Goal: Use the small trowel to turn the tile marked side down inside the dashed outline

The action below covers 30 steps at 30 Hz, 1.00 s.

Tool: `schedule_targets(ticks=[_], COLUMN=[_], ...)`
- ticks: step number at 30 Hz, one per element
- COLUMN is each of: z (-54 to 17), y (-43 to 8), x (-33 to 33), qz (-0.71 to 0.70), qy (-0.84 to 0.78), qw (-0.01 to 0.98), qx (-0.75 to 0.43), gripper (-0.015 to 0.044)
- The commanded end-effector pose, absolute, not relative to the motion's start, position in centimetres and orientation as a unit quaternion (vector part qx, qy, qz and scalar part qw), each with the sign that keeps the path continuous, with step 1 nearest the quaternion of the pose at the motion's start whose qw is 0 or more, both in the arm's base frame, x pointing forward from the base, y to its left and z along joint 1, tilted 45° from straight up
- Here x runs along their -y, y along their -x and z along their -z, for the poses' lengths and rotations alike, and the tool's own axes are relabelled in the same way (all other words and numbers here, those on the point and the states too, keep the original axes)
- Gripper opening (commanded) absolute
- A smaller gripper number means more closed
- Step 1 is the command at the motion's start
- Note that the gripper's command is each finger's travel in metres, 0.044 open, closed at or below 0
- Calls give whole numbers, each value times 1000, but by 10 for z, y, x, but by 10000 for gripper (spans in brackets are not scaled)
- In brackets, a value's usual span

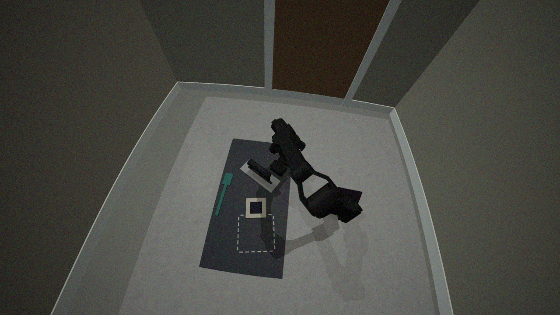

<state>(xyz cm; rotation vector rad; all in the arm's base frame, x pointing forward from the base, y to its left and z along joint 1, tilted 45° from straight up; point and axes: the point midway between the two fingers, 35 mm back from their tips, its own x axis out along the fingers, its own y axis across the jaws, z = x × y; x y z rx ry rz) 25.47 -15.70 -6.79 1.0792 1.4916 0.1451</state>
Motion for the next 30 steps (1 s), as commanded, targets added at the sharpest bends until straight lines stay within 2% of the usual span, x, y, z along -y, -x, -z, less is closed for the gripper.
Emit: schedule_targets(ticks=[1, 5, 26, 30], z=[68, 68, 68, 68], y=[-255, -255, -255, -255], x=[157, 157, 157, 157], qz=[-63, -63, -63, -63], qy=[-466, -466, -466, -466], qw=[603, 603, 603, 603], qx=[-644, -644, -644, -644], gripper=[0, 100, 100, 0])
